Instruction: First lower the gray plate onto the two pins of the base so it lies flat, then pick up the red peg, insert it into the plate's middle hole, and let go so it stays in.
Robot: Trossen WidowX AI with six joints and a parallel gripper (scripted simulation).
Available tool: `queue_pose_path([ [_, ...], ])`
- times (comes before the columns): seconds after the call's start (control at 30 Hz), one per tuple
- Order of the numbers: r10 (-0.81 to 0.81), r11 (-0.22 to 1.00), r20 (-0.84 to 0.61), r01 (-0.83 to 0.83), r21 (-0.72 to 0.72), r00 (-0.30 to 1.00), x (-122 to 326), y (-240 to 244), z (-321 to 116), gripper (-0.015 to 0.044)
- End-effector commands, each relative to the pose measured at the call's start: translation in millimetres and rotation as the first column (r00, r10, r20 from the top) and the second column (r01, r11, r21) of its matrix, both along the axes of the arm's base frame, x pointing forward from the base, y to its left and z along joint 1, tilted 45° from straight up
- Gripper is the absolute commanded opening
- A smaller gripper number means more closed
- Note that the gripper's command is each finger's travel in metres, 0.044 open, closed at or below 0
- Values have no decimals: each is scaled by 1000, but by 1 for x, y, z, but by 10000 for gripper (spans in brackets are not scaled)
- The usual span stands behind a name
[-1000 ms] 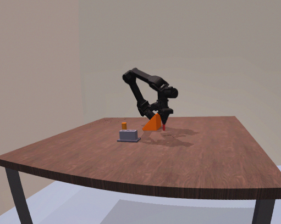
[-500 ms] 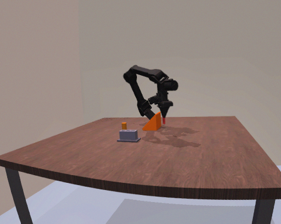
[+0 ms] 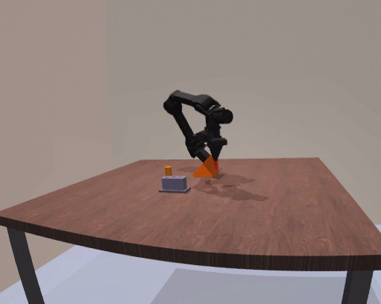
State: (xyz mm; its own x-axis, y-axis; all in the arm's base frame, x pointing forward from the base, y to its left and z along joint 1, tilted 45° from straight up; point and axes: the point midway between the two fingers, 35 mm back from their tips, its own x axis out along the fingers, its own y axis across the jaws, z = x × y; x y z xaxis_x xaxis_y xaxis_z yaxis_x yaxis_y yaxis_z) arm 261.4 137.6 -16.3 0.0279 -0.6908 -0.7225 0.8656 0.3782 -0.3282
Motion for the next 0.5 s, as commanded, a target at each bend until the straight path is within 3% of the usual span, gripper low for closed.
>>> queue_pose_path([
  [0.0,3,1000,4,-3,4,1000,9,-4,7,0],
  [0.47,10,1000,3,-10,12,1000,34,-24,31,0],
])
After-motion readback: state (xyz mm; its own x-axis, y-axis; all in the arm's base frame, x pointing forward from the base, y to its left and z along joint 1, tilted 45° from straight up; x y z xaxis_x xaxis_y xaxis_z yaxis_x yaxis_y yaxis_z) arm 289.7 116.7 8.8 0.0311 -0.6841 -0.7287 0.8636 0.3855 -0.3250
